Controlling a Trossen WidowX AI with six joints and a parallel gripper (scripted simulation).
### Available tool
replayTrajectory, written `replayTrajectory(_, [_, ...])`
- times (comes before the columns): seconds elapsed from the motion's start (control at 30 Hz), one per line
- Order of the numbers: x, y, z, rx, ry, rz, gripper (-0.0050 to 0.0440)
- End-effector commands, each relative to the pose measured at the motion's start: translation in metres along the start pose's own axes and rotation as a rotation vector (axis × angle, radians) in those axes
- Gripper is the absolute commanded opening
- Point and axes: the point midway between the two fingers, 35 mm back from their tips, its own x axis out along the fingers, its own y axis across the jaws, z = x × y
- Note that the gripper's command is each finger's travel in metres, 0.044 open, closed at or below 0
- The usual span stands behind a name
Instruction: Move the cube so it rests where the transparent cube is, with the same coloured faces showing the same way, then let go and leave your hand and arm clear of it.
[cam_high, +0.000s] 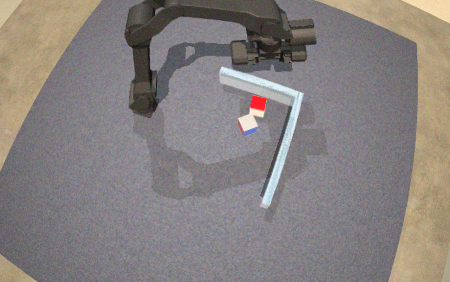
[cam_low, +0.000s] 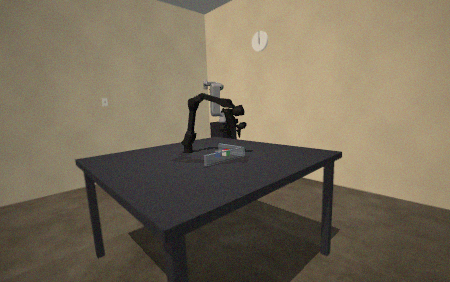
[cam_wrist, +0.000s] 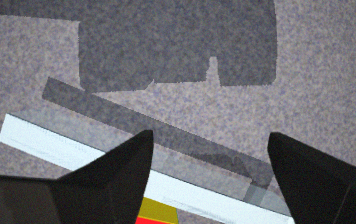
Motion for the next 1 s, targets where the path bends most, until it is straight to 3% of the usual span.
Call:
replayTrajectory(0.0, [-0.005,0.024,-0.066,0.245,0.255,0.034,0.0280])
replayTrajectory(0.07, [-0.007,0.035,-0.091,0.336,0.358,0.050,0.0280])
replayTrajectory(0.33, [-0.005,0.029,-0.093,0.280,0.319,0.064,0.0280])
replayTrajectory(0.97, [0.022,0.031,-0.102,0.280,0.319,0.064,0.0280])
